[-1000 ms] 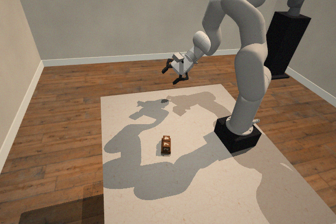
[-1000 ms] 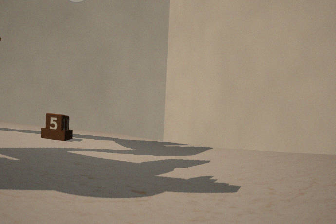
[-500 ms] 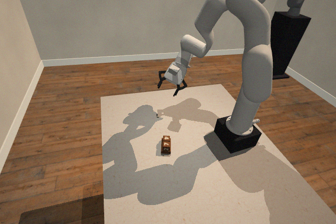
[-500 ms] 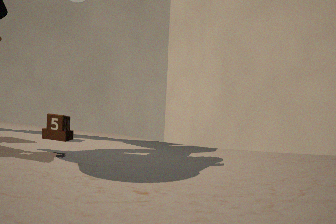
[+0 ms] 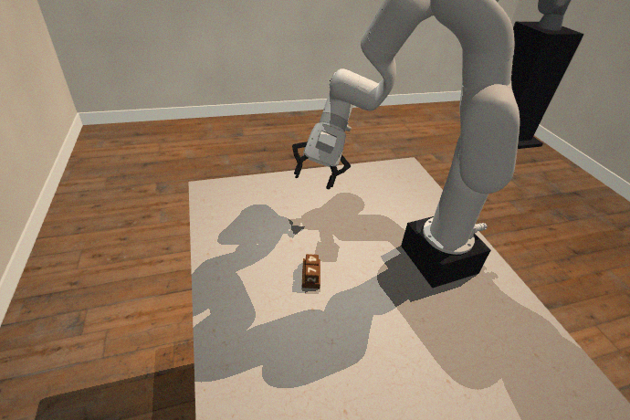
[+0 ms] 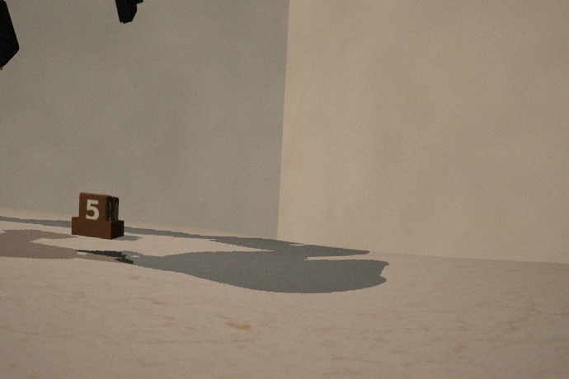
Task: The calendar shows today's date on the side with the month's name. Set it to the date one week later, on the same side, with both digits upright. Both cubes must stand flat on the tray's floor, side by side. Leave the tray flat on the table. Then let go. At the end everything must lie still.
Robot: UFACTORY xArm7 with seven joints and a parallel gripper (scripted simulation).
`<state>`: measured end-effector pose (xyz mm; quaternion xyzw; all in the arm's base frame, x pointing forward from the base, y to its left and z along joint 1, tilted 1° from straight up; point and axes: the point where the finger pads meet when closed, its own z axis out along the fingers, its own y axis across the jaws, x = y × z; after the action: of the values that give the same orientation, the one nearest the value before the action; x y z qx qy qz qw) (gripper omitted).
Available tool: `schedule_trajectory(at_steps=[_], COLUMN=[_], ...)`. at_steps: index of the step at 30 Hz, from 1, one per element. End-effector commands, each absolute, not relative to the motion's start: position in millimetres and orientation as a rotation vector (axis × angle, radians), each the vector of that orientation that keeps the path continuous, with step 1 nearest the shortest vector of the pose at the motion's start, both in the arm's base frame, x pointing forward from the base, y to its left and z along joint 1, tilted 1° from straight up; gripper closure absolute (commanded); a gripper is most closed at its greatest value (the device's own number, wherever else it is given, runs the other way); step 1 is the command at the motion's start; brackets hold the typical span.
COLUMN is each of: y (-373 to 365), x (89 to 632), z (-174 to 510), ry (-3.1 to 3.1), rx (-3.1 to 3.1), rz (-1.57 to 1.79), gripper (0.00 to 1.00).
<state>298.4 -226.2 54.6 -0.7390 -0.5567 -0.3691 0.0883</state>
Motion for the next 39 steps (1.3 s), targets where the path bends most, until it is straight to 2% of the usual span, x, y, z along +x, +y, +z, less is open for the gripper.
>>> schedule_trajectory(at_steps=[1,12,13,19,31,32,39], y=[-198.4,-198.4,-175.8,-156.9,-155.6,-137.7,-126.2], x=[303.6,303.6,306.1,308.2,308.3,310.9,313.2], z=[51.5,51.5,48.7,47.0,46.9,46.0,46.0], ry=[-1.828,-1.828,-1.986,-2.131,-2.141,-2.292,-2.394], rx=[-2.082,-2.082,-1.958,-1.835,-1.826,-1.686,-1.582], rz=[-0.972,-0.972,-0.862,-0.760,-0.753,-0.647,-0.575], gripper=[0.00,0.00,0.00,0.00,0.00,0.00,0.00])
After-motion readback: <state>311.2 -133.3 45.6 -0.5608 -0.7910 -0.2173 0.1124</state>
